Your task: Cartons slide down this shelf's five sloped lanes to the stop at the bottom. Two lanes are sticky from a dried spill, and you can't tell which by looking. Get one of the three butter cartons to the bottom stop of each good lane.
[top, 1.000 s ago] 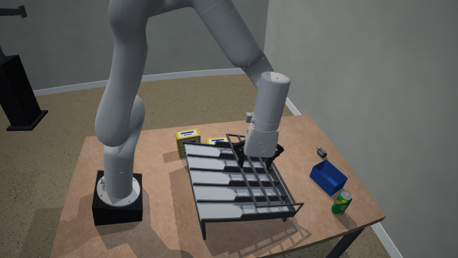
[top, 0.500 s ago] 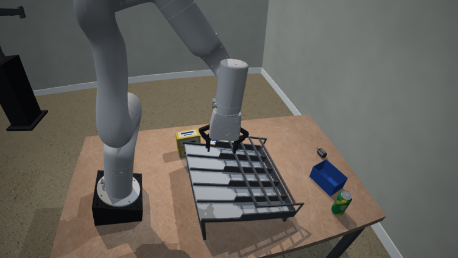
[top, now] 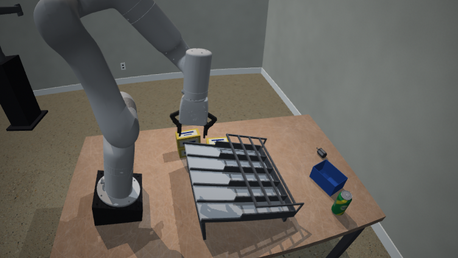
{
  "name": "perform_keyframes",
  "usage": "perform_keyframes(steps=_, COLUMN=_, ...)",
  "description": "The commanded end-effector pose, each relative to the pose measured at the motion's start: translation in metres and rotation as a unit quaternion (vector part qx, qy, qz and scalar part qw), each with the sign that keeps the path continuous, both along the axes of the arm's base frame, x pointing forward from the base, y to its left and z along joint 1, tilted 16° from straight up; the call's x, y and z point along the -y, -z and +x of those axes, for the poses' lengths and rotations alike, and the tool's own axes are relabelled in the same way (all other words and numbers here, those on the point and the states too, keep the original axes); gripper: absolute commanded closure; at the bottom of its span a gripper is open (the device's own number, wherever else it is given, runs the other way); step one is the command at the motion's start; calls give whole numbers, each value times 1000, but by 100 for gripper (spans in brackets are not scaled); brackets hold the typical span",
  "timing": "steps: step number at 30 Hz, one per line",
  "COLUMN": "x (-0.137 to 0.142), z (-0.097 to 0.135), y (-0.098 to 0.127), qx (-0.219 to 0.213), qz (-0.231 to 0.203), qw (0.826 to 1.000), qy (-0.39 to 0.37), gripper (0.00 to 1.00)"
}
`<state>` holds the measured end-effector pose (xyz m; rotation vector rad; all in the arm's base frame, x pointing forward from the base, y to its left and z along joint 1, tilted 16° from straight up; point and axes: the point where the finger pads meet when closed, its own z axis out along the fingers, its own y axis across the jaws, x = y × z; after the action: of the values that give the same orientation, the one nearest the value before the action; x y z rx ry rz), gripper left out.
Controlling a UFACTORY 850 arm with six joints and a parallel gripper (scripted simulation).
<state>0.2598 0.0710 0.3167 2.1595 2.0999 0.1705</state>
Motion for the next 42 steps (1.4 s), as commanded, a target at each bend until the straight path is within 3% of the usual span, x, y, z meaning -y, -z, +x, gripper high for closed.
perform_keyframes(steps=1, x=6, z=5, y=3, qx=6, qz=36, qw=990, qy=134, gripper=0)
perform_keyframes(steps=5, x=6, z=5, y=3, qx=9, qz=63, qw=970, qy=234, gripper=0)
perform_keyframes(steps=15, x=6, z=5, y=3, qx=9, qz=63, qw=970, qy=234, gripper=0)
perform_keyframes(steps=16, x=6, z=5, y=2, qx=15, qz=97, qw=928, qy=361, gripper=0)
perform_keyframes(steps=19, x=6, z=5, y=2, qx=15, qz=101, qw=921, qy=376, gripper=0)
perform_keyframes(steps=22, x=6, z=5, y=2, qx=19, qz=120, qw=884, qy=452, gripper=0)
perform_keyframes(steps=32, x=6, z=5, y=2, qx=19, qz=121, qw=881, qy=456, gripper=0)
perform_keyframes(steps=33, x=6, z=5, y=2, qx=25, qz=149, qw=808, qy=569, gripper=0)
perform_keyframes(steps=35, x=6, z=5, y=2, qx=25, qz=149, qw=806, qy=572, gripper=0)
perform_keyframes(steps=38, x=6, z=5, y=2, qx=28, qz=158, qw=774, qy=613, gripper=0)
perform_keyframes(steps=42, x=6, z=5, y=2, qx=28, qz=158, qw=774, qy=613, gripper=0)
